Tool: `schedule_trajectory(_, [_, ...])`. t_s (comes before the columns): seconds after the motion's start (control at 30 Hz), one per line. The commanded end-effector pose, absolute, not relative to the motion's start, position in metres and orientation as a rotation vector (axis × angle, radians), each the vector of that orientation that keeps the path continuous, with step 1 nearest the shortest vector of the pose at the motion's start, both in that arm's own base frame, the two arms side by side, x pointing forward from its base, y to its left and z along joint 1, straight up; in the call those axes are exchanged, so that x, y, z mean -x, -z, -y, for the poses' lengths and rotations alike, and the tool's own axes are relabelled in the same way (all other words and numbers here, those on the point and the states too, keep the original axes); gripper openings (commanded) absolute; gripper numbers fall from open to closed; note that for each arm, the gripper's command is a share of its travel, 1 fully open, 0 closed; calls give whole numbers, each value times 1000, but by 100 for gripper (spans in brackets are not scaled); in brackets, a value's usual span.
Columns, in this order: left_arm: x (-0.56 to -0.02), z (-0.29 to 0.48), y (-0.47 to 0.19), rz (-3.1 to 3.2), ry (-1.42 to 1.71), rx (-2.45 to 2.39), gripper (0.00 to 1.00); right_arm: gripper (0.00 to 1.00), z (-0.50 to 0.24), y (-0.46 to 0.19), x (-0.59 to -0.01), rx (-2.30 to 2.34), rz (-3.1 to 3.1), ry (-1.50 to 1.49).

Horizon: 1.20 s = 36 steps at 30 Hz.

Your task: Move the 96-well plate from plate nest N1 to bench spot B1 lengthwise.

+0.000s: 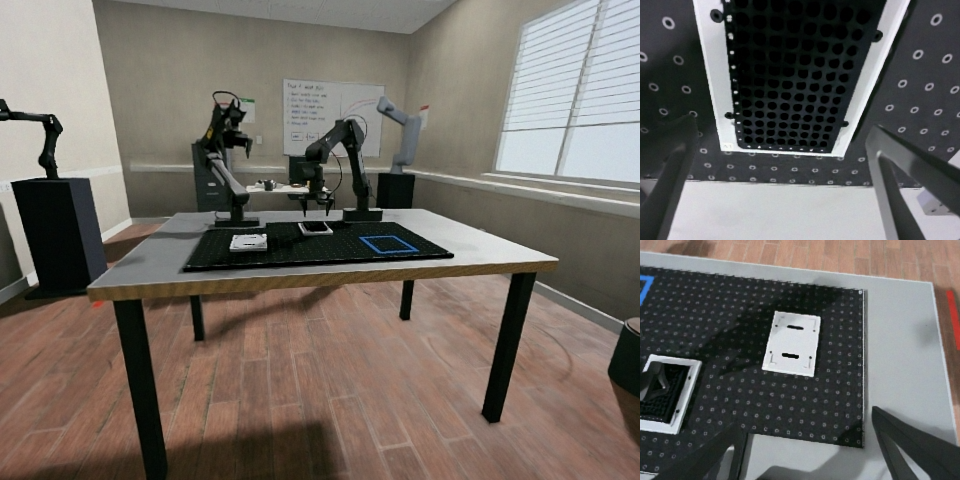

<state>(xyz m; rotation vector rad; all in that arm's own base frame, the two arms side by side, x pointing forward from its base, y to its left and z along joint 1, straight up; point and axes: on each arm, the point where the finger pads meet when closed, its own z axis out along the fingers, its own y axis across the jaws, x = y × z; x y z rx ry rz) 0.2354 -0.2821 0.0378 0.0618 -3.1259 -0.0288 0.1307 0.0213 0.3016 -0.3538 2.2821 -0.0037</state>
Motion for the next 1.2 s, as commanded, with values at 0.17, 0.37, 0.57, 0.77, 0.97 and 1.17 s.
schedule_trajectory(0.17, [-239, 289, -56, 3155, -28, -50, 100, 100, -15, -313, -128, 312, -2252, -12])
schedule_trajectory(0.37, [-239, 289, -56, 3155, -28, -50, 100, 100, -13, -313, -128, 300, -2254, -6])
schedule_trajectory(0.57, [-239, 289, -56, 3155, -28, -50, 100, 100, -12, -313, -128, 289, -2255, -1])
schedule_trajectory(0.77, [-238, 288, -57, 3154, -24, -49, 100, 100, -11, -313, -128, 280, -2256, 4])
schedule_trajectory(0.97, [-238, 289, -58, 3154, -26, -49, 100, 100, -10, -313, -128, 270, -2258, 8])
schedule_trajectory(1.17, [-242, 293, -53, 3162, -41, -49, 100, 100, -9, -313, -128, 259, -2259, 13])
